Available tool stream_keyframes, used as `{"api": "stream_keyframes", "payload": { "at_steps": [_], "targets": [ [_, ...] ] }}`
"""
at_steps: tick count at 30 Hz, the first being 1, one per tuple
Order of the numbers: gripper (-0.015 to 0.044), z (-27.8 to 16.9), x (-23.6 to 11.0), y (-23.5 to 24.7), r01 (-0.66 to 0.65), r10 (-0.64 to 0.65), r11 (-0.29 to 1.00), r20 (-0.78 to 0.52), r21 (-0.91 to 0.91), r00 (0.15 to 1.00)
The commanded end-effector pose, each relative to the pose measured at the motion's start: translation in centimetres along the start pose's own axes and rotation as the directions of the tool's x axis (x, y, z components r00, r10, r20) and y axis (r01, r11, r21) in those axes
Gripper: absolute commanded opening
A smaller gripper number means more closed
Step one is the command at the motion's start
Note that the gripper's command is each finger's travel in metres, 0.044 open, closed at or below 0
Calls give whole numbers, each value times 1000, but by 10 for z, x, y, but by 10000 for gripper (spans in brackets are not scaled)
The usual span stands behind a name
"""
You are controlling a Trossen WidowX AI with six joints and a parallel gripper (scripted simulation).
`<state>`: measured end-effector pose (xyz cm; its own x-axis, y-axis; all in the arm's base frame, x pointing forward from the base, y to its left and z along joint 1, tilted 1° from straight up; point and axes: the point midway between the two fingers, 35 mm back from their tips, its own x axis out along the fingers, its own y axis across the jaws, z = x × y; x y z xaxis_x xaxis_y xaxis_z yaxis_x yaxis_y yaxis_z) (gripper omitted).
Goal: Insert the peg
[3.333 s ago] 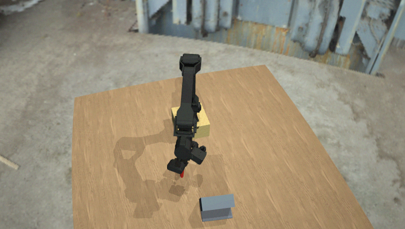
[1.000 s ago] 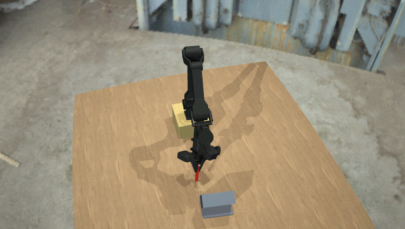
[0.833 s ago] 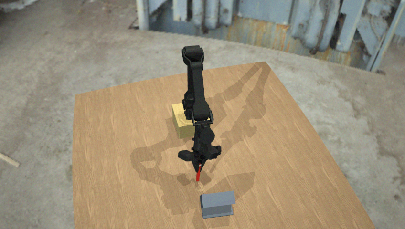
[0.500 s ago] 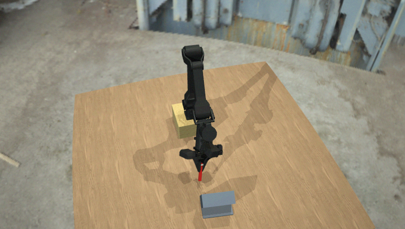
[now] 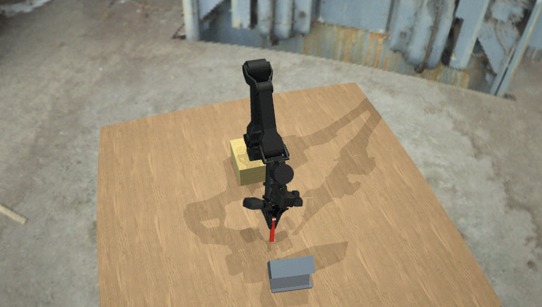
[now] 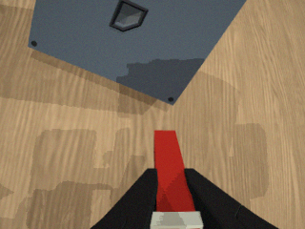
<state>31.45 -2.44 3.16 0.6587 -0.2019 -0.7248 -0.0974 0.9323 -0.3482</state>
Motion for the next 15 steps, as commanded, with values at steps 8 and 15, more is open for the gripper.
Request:
{"api": "stream_keyframes", "payload": {
  "at_steps": [8,15],
  "targets": [
    [0,2,-5,7,7,-13,996,57,91,998],
    [0,3,-8,12,2,-17,989,96,151,995]
  ]
}}
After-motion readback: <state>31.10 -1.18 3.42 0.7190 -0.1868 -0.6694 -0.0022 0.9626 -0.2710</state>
